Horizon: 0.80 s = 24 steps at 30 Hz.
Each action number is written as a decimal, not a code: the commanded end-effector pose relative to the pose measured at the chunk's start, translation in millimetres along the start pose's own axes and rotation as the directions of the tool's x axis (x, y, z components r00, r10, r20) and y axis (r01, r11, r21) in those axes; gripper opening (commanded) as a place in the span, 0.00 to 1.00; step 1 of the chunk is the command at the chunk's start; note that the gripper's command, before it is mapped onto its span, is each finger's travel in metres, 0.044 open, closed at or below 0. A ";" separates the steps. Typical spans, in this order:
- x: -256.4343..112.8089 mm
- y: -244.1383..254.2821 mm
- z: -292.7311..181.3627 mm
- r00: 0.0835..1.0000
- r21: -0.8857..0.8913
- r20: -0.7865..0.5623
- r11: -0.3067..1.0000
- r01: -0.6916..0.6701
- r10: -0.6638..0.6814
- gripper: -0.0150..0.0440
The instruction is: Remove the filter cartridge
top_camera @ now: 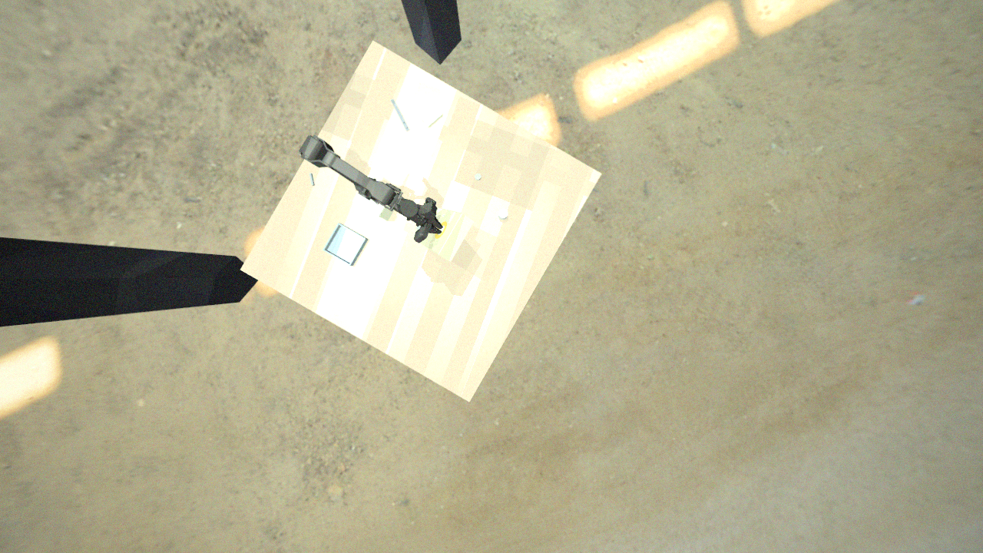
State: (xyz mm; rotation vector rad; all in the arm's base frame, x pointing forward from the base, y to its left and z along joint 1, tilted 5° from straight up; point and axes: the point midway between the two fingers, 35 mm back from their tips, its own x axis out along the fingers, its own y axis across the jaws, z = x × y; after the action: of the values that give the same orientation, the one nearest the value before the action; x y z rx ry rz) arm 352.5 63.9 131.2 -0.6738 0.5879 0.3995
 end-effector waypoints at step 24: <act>3.0 -1.1 0.8 1.000 0.235 0.002 0.972 0.003 -0.004 0.25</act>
State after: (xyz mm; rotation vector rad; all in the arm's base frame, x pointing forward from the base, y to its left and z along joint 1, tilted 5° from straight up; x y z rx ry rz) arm 353.0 64.3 130.7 -0.5480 0.6087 0.3588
